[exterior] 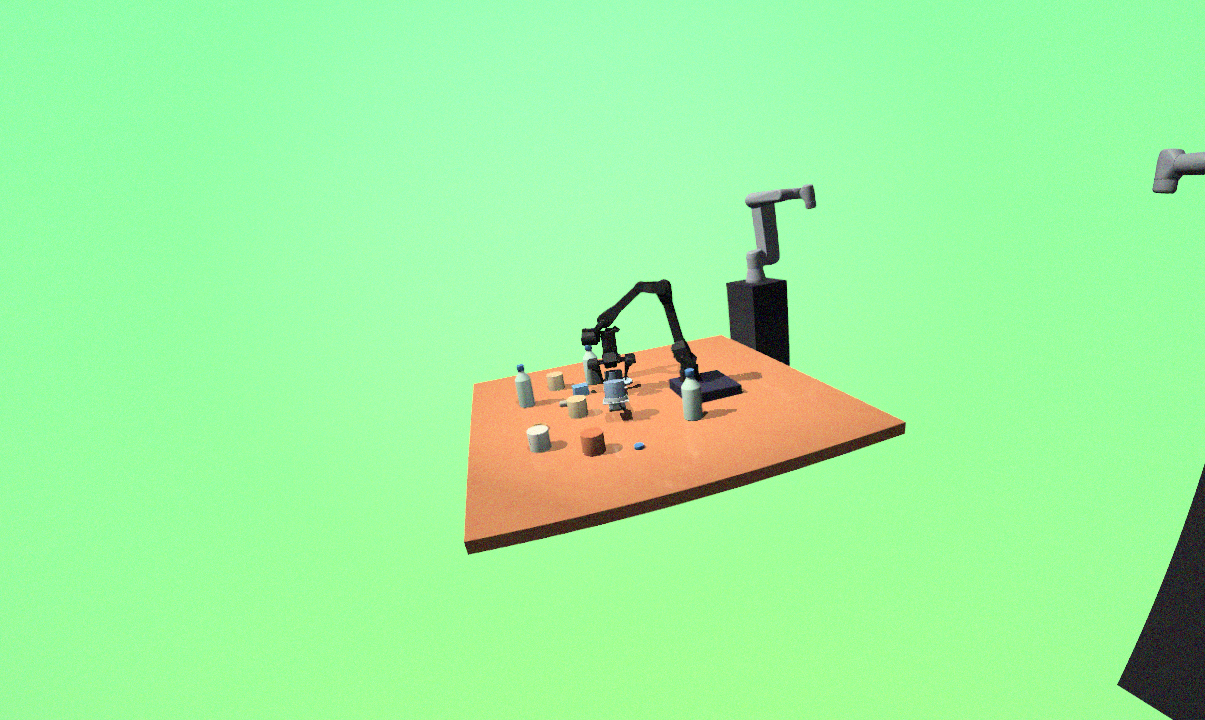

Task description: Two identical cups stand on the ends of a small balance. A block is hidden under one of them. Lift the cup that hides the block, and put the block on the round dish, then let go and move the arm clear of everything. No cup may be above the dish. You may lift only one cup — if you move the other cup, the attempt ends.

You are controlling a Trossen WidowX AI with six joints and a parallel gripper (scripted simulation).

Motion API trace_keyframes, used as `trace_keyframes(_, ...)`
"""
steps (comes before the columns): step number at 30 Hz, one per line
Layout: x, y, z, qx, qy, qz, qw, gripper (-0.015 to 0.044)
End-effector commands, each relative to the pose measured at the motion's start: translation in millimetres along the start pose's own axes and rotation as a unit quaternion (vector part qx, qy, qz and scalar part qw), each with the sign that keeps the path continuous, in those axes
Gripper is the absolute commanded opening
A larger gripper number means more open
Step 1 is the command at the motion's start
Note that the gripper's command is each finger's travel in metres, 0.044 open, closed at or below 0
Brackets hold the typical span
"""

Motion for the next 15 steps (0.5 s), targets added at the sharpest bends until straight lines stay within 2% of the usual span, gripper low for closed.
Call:
trace_keyframes(1, -0.4, -2.0, 0.2, 0.0, 0.002, -0.002, 1.0, 0.0361)
trace_keyframes(2, -0.4, -2.0, 0.2, 0.0, 0.002, -0.002, 1.0, 0.0335)
trace_keyframes(8, -0.4, -2.0, 0.2, 0.0, 0.002, -0.002, 1.0, 0.0295)
trace_keyframes(15, -0.4, 2.1, -0.9, 0.0, 0.002, -0.002, 1.0, 0.0111)
Point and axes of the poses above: the point midway between the two fingers, 35 mm back from their tips, its own y axis back along the fingers, its own z axis across the jaws, x = y × z, the point moved 4 cm from there along y, back along the fingers, and after that the axes turned 14 degrees about -y, right-handed, at the moved point
